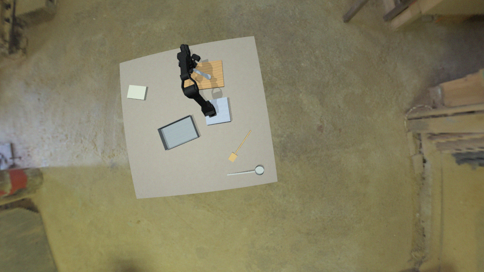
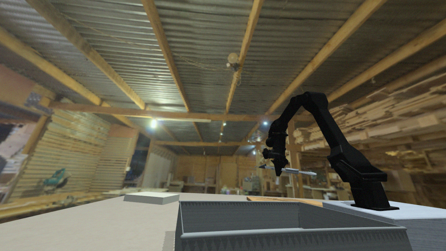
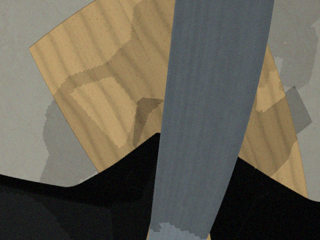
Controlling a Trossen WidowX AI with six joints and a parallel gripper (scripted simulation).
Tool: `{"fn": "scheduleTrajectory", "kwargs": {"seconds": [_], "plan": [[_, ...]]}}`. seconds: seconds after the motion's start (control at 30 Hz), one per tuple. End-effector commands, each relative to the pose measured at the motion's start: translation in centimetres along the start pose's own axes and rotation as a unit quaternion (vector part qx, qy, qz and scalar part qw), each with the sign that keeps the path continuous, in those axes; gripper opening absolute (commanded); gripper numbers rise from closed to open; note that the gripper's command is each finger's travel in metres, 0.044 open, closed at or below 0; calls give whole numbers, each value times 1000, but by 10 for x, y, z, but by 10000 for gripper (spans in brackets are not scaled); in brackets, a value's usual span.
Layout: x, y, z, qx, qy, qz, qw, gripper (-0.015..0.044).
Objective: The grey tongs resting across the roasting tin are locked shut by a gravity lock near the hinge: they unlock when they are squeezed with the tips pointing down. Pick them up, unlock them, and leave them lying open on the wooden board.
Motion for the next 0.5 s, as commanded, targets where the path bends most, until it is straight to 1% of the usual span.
{"fn": "scheduleTrajectory", "kwargs": {"seconds": [0.0,0.47], "plan": [[11,1,2,3,54,20,998,-150],[12,1,0,3,63,24,998,-150]]}}
Point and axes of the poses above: the point midway between the two fingers, 35 mm back from their tips, its own z axis back along the fingers, its own y axis across the jaws, x = y × z, the point moved 10 cm from there along z, back along the fingers, and after that the axes turned 14 degrees about z, right-handed, at the moved point
